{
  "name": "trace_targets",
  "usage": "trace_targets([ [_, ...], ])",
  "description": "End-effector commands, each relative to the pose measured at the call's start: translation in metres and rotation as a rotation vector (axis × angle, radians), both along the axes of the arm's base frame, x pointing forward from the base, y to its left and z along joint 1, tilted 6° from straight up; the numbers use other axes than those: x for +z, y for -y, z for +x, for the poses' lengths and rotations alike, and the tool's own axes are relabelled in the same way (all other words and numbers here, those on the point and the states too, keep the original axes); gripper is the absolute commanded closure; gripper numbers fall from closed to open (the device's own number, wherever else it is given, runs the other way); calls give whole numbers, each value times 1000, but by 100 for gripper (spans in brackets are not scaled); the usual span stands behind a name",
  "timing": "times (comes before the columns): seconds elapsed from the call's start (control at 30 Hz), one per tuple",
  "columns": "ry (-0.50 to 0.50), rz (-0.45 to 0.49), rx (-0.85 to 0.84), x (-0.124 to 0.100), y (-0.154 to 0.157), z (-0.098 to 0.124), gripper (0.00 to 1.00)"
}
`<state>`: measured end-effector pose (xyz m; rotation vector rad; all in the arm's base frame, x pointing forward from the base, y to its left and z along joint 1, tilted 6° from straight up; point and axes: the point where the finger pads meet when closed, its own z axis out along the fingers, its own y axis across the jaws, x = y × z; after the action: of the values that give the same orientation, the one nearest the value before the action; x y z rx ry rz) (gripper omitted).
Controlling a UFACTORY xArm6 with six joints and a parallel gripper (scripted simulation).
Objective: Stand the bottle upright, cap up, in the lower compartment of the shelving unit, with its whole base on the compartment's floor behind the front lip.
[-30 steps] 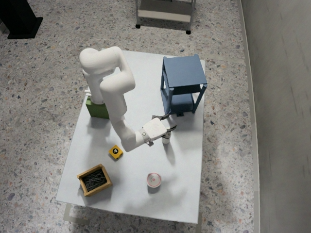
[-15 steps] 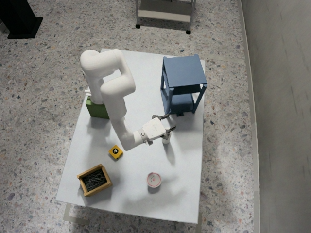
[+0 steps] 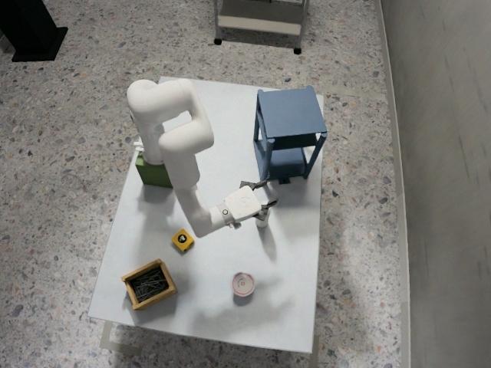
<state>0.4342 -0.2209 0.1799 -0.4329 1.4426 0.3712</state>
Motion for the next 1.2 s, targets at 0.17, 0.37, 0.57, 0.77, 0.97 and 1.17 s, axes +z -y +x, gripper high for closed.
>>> trace_targets([
  [0.17,3,-2,0,1,1,0,21],
  [0.37,2,-1,1,0,1,0,21],
  [0.57,2,0,2,-1,1,1,21],
  [0.77,2,3,5,-5,1,1,21],
  [0.97,2,3,5,-10,1,1,21],
  [1.17,2,3,5,-18,1,2,21],
])
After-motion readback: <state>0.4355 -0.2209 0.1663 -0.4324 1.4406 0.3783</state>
